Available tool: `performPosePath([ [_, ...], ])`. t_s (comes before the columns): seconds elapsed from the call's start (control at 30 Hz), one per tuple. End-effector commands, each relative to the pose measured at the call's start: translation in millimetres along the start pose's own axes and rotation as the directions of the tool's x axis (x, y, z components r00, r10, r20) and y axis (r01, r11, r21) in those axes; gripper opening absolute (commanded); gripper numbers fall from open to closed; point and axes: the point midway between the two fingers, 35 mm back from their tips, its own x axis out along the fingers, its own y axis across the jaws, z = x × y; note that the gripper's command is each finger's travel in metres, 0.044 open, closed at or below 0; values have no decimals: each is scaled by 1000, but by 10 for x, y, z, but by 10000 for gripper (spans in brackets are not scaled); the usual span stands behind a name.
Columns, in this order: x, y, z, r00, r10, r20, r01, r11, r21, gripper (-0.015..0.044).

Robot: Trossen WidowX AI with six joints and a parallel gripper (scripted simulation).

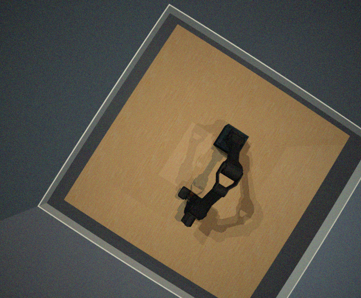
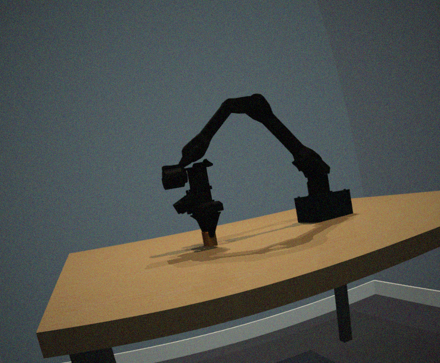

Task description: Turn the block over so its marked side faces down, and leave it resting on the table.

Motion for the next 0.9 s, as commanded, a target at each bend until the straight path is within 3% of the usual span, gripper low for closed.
performPosePath([
  [0.0,-53,2,-1,1000,2,-2,-2,1000,-1,90],
  [0.13,-288,2,-2,1000,2,-2,-2,1000,-1,0],
  [0.33,-280,2,2,1000,2,7,-2,1000,-2,0],
  [0.87,-140,6,50,973,3,232,-2,1000,-2,0],
])
